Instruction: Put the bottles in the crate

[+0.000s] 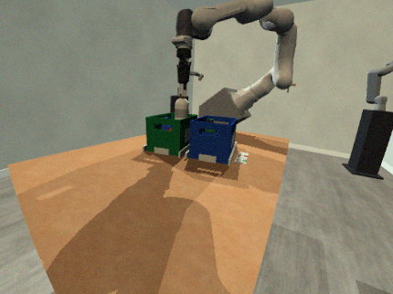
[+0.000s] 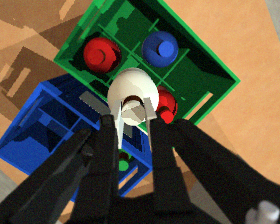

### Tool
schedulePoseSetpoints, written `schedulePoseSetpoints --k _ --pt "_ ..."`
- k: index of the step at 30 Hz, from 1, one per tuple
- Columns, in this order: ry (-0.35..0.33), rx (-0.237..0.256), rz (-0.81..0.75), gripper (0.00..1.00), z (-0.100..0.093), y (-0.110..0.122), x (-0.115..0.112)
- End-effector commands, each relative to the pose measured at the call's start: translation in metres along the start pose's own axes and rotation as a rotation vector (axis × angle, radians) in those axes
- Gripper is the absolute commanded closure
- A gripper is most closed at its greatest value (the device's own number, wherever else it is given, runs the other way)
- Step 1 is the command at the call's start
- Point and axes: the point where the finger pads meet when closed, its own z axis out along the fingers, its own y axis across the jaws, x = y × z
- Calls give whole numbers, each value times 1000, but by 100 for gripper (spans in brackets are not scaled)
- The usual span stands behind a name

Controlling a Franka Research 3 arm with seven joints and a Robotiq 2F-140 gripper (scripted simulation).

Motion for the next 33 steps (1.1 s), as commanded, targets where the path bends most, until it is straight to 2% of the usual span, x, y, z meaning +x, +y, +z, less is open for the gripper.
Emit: schedulePoseSetpoints --k 1,17,33 --pt "7 -4 6 100 -14 2 1" --pt "7 -4 6 100 -37 2 1" --pt "7 -4 6 100 -38 2 1"
